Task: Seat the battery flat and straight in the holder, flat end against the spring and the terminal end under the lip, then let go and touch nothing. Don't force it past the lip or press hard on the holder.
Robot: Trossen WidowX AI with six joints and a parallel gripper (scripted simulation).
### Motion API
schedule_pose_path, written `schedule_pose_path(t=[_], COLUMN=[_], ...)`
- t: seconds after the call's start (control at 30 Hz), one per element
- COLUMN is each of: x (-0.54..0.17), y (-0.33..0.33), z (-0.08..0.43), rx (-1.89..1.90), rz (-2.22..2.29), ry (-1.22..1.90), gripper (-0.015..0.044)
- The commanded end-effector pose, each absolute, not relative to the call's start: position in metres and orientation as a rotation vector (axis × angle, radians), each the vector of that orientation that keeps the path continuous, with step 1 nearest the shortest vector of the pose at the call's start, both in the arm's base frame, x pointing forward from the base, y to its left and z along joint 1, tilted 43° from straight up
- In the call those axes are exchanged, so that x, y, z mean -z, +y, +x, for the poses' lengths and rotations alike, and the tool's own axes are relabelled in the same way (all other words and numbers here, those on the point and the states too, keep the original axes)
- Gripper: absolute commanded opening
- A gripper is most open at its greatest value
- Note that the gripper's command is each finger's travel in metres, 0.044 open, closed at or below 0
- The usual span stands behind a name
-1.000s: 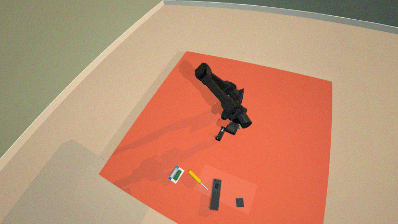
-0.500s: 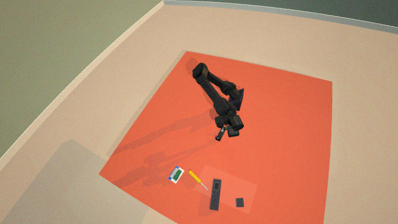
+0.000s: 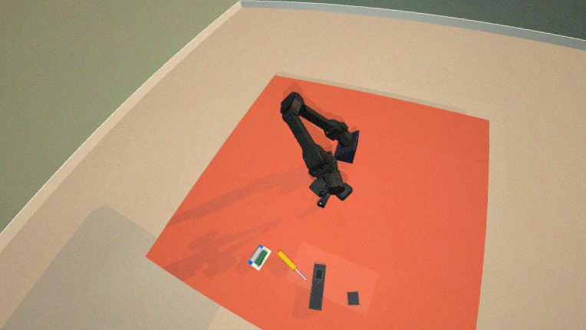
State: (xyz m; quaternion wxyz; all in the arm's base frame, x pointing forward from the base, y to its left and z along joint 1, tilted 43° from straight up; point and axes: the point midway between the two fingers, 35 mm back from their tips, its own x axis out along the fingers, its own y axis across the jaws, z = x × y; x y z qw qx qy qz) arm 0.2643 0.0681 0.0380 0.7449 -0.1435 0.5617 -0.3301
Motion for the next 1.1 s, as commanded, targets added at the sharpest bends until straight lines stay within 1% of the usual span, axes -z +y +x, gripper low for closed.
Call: schedule_pose_path(t=[0.0, 0.17, 0.37, 1.07], x=[-0.047, -0.056, -0.056, -0.030], y=[0.064, 0.058, 0.057, 0.035], z=[0.271, 0.276, 0.277, 0.289], rx=[0.639, 0.528, 0.509, 0.413], rz=[-0.428, -0.574, -0.596, -0.612], ry=[1.276, 1.338, 1.345, 1.137], gripper=[0.0068, 0.0068, 0.0068, 0.0068])
